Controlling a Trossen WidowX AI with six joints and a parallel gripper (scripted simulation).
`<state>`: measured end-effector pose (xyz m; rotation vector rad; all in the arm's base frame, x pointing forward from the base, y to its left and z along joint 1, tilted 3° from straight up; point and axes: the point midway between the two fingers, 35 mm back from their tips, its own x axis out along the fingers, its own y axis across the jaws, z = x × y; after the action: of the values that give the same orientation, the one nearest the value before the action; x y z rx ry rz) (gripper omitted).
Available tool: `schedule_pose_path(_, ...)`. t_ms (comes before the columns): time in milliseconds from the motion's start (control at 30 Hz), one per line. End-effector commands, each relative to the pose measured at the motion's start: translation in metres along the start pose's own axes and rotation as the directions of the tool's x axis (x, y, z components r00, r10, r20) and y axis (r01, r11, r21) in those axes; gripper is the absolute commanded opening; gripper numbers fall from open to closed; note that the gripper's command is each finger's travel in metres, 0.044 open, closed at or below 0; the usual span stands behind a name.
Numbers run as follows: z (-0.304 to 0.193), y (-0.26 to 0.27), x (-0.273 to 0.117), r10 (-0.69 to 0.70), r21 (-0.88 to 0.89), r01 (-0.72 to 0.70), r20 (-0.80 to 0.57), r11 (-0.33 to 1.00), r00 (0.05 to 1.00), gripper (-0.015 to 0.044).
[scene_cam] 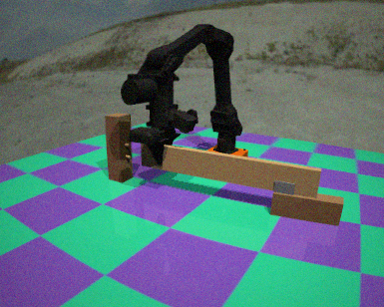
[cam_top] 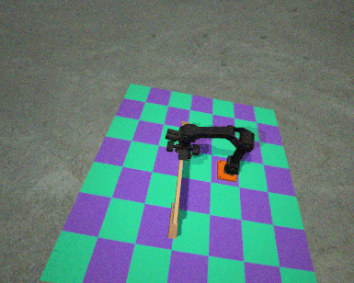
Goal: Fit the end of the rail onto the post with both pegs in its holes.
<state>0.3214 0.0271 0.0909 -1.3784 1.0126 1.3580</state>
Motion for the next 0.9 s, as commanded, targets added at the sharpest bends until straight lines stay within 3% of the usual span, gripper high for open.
schedule_pose_path(0, 0.0002, -0.0014, -0.0012, -0.006, 0.0, 0.006, 0.001, 1.0, 1.0, 0.0)
schedule_pose_path(867, 0.0002, -0.0011, -0.0004, -0.006, 0.0, 0.006, 0.001, 1.0, 1.0, 0.0)
